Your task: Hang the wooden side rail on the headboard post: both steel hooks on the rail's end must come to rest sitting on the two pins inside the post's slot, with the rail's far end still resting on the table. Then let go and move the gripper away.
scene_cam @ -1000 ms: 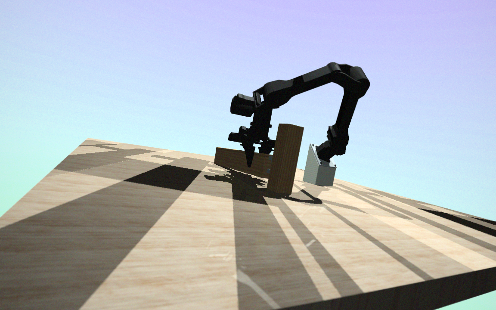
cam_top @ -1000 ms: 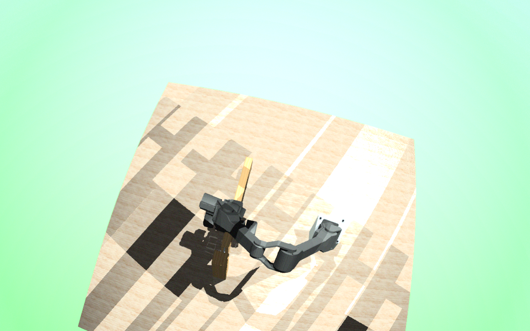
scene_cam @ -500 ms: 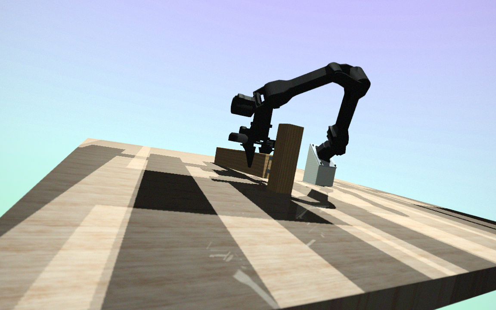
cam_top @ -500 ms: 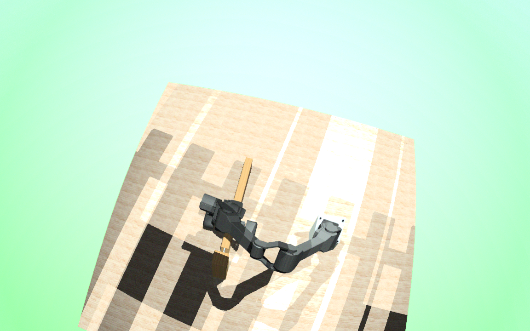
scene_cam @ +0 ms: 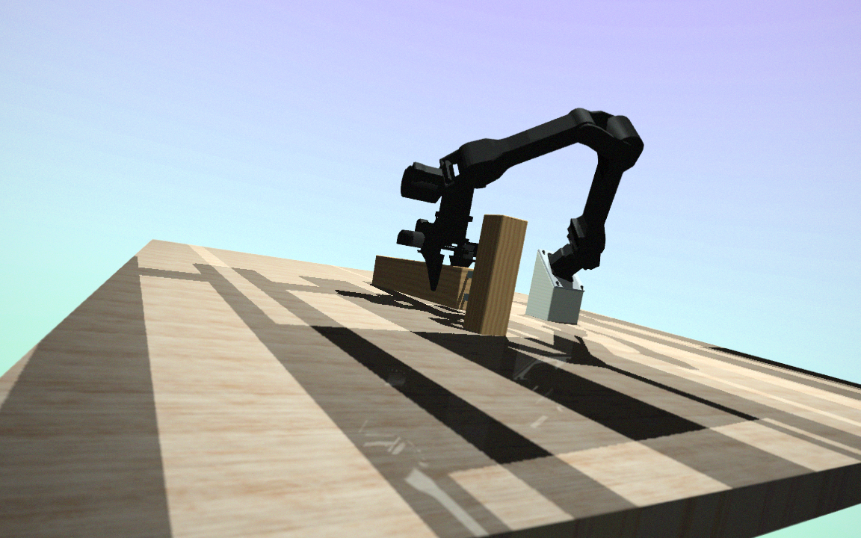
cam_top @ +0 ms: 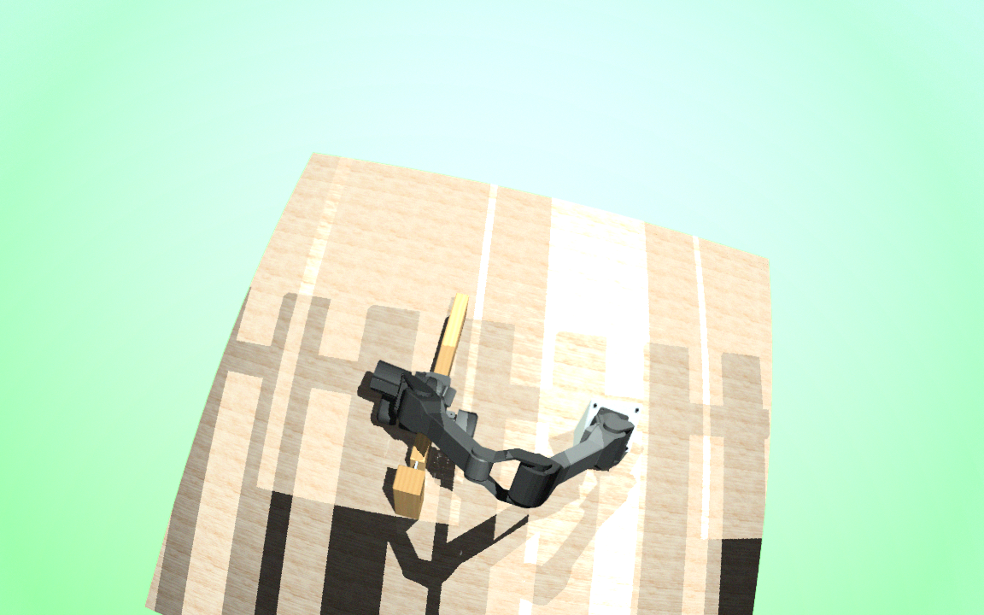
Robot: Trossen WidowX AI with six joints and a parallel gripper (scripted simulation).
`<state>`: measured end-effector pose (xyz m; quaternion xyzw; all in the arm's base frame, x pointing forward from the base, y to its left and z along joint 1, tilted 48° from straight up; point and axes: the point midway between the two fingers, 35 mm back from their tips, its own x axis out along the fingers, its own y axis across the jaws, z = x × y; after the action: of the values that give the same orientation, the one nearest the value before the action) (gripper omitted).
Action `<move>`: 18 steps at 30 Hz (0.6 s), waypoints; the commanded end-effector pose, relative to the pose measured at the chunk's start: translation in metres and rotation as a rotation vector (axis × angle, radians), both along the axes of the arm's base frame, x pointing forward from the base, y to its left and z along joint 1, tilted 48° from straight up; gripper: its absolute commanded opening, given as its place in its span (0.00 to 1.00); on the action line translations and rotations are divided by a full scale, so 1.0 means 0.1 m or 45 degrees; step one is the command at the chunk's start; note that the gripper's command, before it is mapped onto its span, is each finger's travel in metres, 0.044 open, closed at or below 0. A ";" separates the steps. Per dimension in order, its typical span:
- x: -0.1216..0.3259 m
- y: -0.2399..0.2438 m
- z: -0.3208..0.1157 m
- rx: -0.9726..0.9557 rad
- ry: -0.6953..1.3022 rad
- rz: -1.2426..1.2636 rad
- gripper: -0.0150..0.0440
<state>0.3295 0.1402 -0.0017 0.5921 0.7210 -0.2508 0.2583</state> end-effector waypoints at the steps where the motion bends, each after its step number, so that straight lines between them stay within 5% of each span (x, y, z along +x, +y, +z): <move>1: 0.02 -0.01 0.02 -0.001 -0.002 -0.011 0.25; 18: 0.01 0.01 0.03 -0.001 -0.002 -0.011 0.25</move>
<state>0.3293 0.1417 0.0000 0.5922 0.7209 -0.2507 0.2584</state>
